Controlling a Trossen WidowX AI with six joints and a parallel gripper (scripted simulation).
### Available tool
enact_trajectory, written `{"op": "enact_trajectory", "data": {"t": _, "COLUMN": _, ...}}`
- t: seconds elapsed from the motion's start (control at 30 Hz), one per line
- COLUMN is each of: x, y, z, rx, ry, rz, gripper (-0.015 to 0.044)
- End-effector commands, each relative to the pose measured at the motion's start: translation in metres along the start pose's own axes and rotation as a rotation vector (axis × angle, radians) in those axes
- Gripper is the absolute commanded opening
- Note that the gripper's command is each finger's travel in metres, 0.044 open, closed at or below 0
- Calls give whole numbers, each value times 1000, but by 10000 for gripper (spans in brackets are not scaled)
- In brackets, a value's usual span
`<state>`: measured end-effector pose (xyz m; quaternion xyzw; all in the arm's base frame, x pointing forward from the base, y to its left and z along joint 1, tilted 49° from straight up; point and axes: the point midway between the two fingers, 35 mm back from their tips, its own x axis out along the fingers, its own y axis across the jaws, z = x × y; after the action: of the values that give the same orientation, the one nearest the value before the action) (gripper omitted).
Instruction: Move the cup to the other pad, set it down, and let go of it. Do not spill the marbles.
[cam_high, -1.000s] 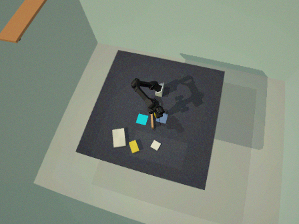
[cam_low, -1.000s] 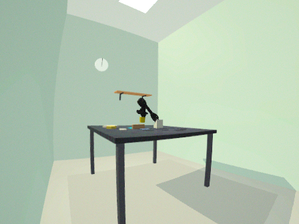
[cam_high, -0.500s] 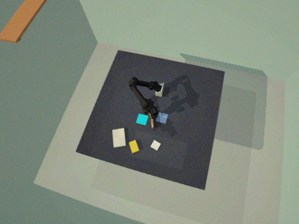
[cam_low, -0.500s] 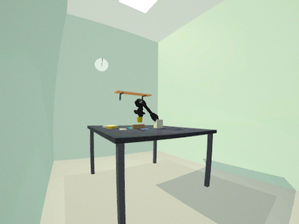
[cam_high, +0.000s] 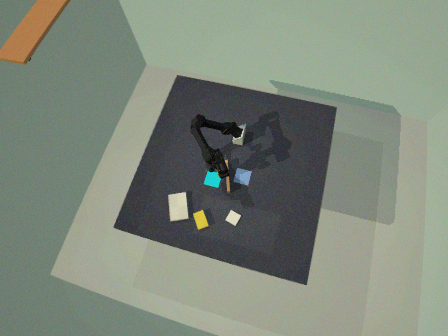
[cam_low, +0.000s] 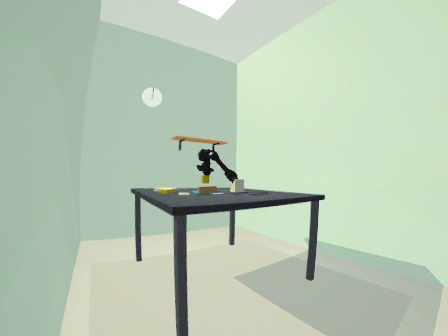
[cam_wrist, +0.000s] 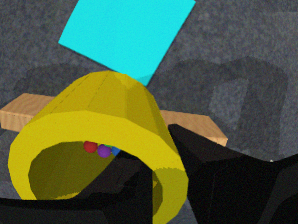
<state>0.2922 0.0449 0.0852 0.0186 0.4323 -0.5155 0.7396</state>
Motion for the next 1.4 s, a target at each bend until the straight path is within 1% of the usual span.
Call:
{"op": "enact_trajectory", "data": {"t": 0.0, "x": -2, "y": -4, "z": 13, "rx": 0, "ry": -5, "rz": 3, "gripper": 0}}
{"op": "enact_trajectory", "data": {"t": 0.57, "x": -5, "y": -21, "z": 64, "rx": 0, "ry": -7, "rz": 2, "gripper": 0}}
{"op": "enact_trajectory", "data": {"t": 1.37, "x": 21, "y": -20, "z": 64, "rx": 1, "ry": -6, "rz": 3, "gripper": 0}}
